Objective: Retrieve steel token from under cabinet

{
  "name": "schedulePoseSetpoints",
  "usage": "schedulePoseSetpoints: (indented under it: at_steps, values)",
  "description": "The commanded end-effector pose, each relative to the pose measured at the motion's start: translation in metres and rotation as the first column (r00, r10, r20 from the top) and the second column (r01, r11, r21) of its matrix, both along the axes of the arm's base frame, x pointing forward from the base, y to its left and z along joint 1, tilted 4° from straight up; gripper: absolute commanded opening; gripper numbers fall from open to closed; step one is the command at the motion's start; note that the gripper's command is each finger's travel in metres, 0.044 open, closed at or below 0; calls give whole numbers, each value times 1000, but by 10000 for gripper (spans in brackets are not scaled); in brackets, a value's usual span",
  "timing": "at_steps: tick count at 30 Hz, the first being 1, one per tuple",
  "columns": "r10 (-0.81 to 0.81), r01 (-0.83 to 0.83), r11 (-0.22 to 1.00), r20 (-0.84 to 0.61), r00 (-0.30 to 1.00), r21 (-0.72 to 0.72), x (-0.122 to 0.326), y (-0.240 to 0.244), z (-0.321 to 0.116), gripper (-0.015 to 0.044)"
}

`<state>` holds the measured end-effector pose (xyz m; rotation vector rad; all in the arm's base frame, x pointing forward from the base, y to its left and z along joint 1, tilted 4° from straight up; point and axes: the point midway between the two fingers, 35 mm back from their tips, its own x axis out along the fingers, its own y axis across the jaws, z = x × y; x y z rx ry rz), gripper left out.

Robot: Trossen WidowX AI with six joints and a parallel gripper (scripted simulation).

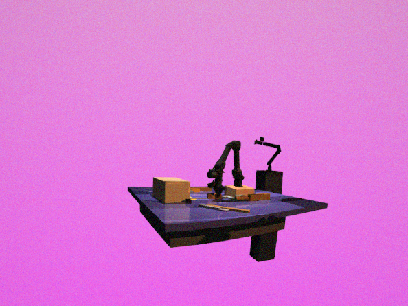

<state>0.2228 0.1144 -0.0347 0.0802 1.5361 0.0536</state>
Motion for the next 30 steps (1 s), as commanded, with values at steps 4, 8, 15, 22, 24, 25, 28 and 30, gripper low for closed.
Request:
schedulePoseSetpoints:
  at_steps: [4, 8, 15, 22, 24, 25, 28, 30]
  values:
    - [1, -1, 1000, -22, 1000, -15, -18, 0, -1, 0]
    - [1, -1, 1000, -22, 1000, -15, -20, 3, 0, 0]
    - [1, -1, 1000, -22, 1000, -14, -23, 10, 1, 0]
    - [5, -5, 1000, -4, 1000, 4, -17, 17, 3, 0]
    - [-1, 1, 1000, -5, 1000, 3, -17, 17, 3, 0]
    - [-6, 6, 1000, -6, 1000, 3, -17, 17, 3, 0]
    - [-28, 28, 1000, -9, 1000, 3, -17, 17, 3, 0]
    - [-43, 43, 999, -11, 999, 2, -17, 17, 3, 0]
